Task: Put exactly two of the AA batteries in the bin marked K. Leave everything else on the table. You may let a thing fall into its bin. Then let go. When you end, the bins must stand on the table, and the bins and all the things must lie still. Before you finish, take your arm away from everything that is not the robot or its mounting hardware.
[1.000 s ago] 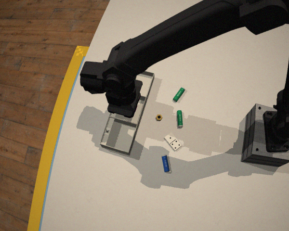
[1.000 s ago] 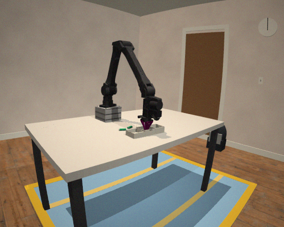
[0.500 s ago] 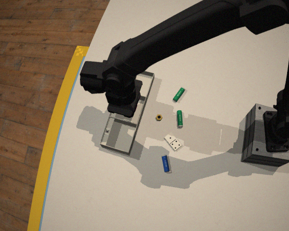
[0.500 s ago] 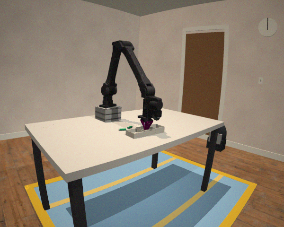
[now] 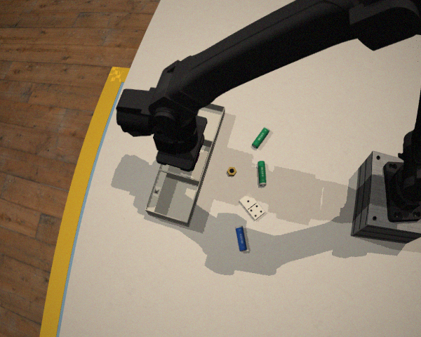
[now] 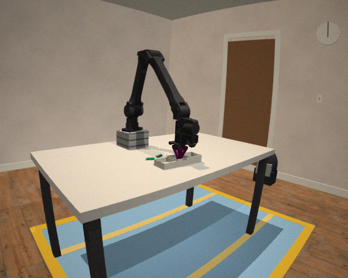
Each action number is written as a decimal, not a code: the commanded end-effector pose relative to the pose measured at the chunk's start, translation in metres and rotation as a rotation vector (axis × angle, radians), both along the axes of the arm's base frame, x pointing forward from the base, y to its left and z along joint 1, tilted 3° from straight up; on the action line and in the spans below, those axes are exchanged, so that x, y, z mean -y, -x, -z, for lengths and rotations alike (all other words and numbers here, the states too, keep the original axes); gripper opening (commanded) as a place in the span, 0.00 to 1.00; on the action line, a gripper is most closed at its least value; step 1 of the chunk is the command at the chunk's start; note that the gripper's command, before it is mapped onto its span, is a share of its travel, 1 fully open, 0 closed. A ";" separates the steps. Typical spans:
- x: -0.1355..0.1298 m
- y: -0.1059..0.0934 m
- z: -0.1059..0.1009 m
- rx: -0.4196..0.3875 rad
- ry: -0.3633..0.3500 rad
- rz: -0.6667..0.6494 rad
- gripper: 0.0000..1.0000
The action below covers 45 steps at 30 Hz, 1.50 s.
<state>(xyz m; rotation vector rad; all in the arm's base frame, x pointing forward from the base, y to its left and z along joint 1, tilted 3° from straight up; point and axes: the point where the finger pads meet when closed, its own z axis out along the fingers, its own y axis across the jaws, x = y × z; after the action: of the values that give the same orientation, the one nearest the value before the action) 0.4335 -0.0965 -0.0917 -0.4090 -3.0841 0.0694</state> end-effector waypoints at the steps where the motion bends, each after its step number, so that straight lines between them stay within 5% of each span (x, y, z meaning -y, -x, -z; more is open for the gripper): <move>1: 0.005 -0.016 -0.012 0.039 0.008 0.000 0.08; 22: 0.007 -0.027 -0.045 0.061 0.013 0.001 0.08; 24: 0.007 -0.027 -0.045 0.061 0.013 0.001 0.08; 25: 0.003 -0.009 -0.027 0.008 0.002 0.000 0.08; 29: 0.005 -0.030 -0.059 0.071 0.015 0.000 0.08; 35: -0.001 -0.031 -0.082 0.074 0.015 -0.001 0.08; 38: -0.006 -0.001 -0.052 -0.011 -0.001 -0.002 0.08; 45: -0.005 -0.006 -0.054 0.003 0.002 0.000 0.08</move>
<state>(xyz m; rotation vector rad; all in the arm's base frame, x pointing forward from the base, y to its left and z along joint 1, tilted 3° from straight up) 0.4355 -0.0963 -0.0384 -0.4102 -3.0880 0.0700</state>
